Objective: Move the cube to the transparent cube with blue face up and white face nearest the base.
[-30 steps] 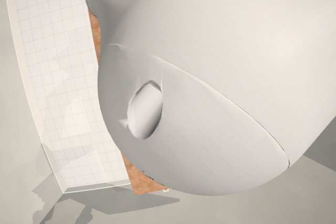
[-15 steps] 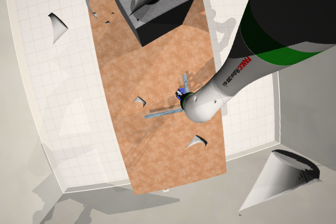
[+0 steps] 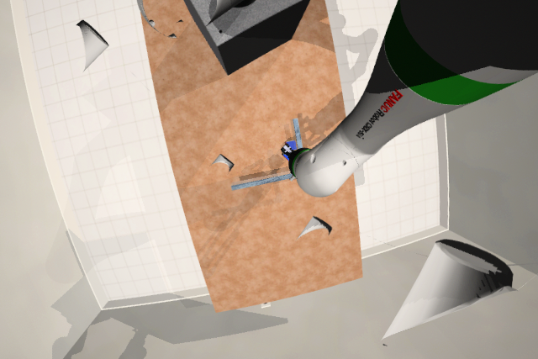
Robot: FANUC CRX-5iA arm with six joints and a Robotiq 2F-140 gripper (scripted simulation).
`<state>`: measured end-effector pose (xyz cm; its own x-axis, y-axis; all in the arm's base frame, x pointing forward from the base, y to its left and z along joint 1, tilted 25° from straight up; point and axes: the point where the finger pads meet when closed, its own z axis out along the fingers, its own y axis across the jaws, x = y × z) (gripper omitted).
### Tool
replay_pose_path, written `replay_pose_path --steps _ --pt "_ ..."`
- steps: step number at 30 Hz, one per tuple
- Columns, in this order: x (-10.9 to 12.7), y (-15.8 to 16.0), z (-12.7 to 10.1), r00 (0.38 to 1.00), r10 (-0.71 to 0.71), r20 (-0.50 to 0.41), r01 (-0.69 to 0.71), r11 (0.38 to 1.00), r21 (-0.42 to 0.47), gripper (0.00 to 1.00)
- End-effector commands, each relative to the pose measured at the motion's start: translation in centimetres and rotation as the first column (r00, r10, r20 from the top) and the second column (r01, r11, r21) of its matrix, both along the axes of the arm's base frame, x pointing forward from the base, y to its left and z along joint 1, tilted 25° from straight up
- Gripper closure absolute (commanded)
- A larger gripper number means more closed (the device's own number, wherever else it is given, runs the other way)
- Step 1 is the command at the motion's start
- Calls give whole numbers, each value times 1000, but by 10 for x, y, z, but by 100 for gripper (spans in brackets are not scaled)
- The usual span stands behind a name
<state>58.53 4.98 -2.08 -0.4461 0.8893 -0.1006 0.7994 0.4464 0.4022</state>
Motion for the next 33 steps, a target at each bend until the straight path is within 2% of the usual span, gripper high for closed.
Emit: replay_pose_path --steps 1,6,14,16,23,27,33 --pt "0 0 0 1000 0 0 0 1000 0 100" --pt "-1 2 0 999 -39 -4 39 999 17 100" --pt "-11 13 -3 961 -272 -46 276 954 117 100" --pt "-11 13 -3 961 -272 -46 276 954 117 100" --pt "-19 23 -6 880 -465 -103 476 858 195 100" --pt "-21 26 -7 855 -506 -119 519 828 211 100" --pt "-22 26 -7 852 -510 -121 524 825 213 100"
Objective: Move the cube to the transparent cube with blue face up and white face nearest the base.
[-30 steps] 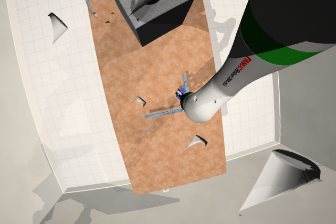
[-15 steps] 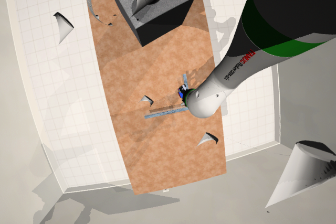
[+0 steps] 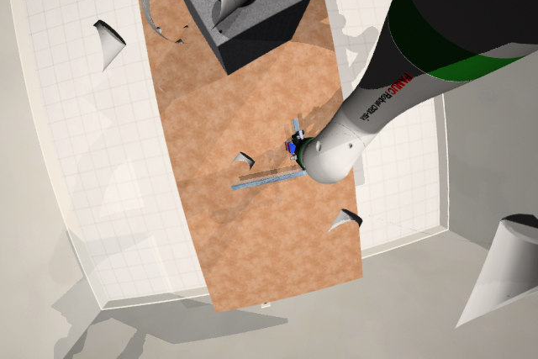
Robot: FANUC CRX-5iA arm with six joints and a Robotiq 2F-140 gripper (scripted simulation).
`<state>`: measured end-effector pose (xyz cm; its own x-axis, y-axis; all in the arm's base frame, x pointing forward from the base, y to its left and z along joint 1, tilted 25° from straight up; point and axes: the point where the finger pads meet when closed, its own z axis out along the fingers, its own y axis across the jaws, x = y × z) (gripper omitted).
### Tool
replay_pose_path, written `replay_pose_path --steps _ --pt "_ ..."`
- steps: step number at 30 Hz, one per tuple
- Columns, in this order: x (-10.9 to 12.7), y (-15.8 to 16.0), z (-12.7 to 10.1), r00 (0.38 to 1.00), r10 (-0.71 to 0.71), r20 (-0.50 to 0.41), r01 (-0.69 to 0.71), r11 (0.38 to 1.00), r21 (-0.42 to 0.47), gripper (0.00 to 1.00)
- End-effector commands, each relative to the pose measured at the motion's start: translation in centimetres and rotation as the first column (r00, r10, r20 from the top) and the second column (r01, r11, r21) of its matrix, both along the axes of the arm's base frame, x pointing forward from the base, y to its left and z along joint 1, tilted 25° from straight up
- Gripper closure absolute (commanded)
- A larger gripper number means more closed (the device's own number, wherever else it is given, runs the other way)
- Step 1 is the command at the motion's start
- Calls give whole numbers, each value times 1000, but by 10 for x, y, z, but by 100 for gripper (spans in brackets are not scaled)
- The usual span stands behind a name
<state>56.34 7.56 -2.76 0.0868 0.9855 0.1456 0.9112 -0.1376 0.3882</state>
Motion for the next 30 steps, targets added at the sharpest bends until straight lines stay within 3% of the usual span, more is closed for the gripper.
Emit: replay_pose_path --steps 1,30 --pt "0 0 0 1000 0 0 0 1000 0 100" --pt "3 1 -7 1000 0 0 0 1000 0 100"
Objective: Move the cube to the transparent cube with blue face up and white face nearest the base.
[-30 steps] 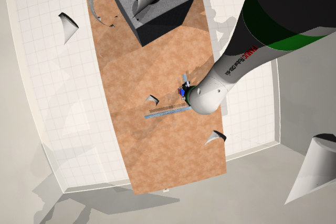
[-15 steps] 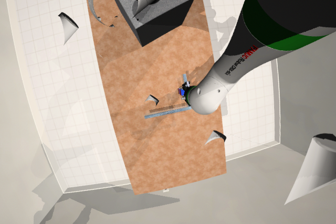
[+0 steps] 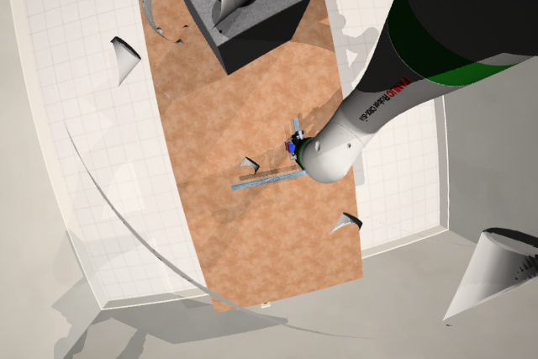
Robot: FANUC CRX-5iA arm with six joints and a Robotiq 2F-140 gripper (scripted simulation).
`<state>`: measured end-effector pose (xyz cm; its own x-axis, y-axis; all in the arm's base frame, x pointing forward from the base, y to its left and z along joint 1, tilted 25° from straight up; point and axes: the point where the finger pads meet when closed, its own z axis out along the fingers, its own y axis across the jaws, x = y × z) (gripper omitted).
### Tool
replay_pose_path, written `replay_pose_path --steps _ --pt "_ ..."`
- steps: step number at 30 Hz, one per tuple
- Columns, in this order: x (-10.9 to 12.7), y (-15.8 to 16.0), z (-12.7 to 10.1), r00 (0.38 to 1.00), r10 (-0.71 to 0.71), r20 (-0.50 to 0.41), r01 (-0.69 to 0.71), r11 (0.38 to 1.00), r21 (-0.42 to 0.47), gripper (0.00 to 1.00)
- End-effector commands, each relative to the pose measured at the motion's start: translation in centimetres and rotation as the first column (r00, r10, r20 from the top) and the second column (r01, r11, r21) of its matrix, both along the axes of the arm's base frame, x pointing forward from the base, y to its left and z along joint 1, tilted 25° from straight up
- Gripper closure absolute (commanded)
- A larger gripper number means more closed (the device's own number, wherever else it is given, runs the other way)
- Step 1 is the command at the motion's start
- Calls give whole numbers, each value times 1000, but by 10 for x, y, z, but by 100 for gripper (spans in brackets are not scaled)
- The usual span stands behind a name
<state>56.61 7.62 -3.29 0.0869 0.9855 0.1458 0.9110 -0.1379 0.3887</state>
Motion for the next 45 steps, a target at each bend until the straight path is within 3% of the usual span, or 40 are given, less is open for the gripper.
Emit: replay_pose_path --steps 1,26,45 --pt "1 0 -3 1000 0 0 0 1000 0 100" --pt "24 6 -53 1000 0 0 0 1000 0 100" --pt "26 6 -58 1000 0 0 0 1000 0 100"
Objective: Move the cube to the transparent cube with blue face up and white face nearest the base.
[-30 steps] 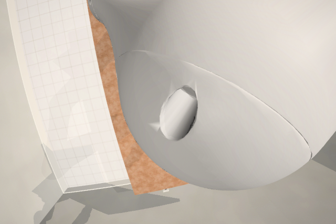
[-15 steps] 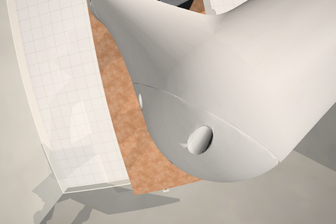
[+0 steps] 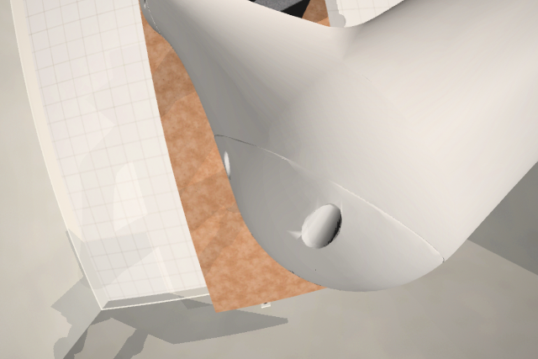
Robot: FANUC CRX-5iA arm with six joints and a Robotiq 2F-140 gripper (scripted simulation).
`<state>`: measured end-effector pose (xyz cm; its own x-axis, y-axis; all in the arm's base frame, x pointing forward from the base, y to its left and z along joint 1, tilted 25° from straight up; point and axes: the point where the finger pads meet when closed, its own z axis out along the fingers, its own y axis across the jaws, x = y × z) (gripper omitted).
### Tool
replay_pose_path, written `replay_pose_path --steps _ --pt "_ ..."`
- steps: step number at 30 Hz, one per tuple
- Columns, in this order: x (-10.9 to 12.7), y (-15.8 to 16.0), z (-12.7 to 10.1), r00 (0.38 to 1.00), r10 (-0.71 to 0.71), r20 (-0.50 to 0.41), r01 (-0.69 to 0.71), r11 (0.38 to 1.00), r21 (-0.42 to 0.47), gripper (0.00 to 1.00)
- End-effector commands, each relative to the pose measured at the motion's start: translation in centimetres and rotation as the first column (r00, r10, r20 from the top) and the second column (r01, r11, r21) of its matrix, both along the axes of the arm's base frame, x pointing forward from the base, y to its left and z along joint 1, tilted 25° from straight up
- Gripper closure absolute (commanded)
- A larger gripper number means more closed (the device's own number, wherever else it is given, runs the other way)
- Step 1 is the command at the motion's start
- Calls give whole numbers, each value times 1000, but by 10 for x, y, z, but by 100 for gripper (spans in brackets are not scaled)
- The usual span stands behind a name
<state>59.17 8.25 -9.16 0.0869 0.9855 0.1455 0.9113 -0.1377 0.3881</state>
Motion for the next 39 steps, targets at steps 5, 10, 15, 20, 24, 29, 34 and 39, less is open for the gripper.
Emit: replay_pose_path --steps 5,10,15,20,24,29,34,39 --pt "0 0 0 1000 0 1 0 1000 0 100" --pt "0 0 0 1000 0 1 0 1000 0 63" --pt "0 0 0 1000 0 1 0 1000 0 63" --pt "0 0 0 1000 0 1 0 1000 0 63" --pt "0 0 0 1000 0 1 0 1000 0 63" --pt "0 0 0 1000 0 1 0 1000 0 63" --pt "0 0 0 1000 0 1 0 1000 0 63" --pt "0 0 0 1000 0 1 0 1000 0 63"
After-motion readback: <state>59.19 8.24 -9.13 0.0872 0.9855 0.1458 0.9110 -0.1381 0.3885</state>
